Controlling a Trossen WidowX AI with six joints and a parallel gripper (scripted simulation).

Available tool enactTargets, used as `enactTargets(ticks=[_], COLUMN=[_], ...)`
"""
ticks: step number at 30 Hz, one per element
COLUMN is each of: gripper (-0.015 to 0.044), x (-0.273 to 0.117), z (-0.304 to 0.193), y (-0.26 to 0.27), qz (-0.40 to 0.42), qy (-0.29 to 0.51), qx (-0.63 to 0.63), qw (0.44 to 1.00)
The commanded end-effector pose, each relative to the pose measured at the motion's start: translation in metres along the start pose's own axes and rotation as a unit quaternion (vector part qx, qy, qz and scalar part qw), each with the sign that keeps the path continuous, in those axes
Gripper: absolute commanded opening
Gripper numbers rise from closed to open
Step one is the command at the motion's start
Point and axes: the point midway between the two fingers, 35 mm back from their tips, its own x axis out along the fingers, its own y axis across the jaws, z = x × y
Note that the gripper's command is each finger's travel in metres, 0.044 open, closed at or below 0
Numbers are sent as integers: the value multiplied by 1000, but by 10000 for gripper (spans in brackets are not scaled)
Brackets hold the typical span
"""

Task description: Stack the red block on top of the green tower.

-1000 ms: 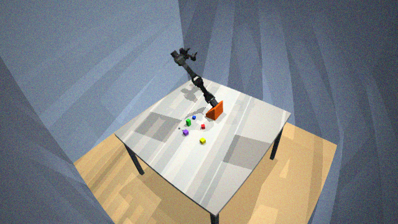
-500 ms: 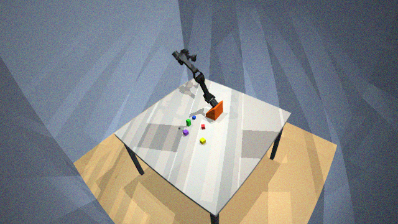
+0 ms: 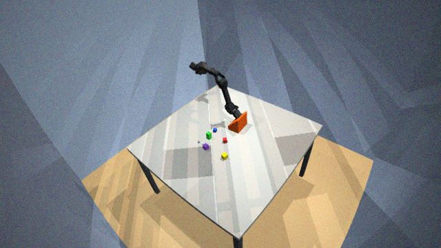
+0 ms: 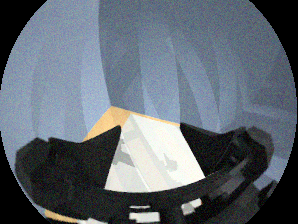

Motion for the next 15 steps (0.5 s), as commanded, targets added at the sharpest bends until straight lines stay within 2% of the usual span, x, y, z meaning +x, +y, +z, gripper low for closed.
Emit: enactTargets(ticks=[1, 7, 15], gripper=[440, 440, 440], x=[13, 19, 4], z=[-31, -85, -157], y=[20, 49, 80], qz=[15, 51, 106], qy=[41, 110, 196], qx=[-30, -78, -137], qw=[999, 990, 965])
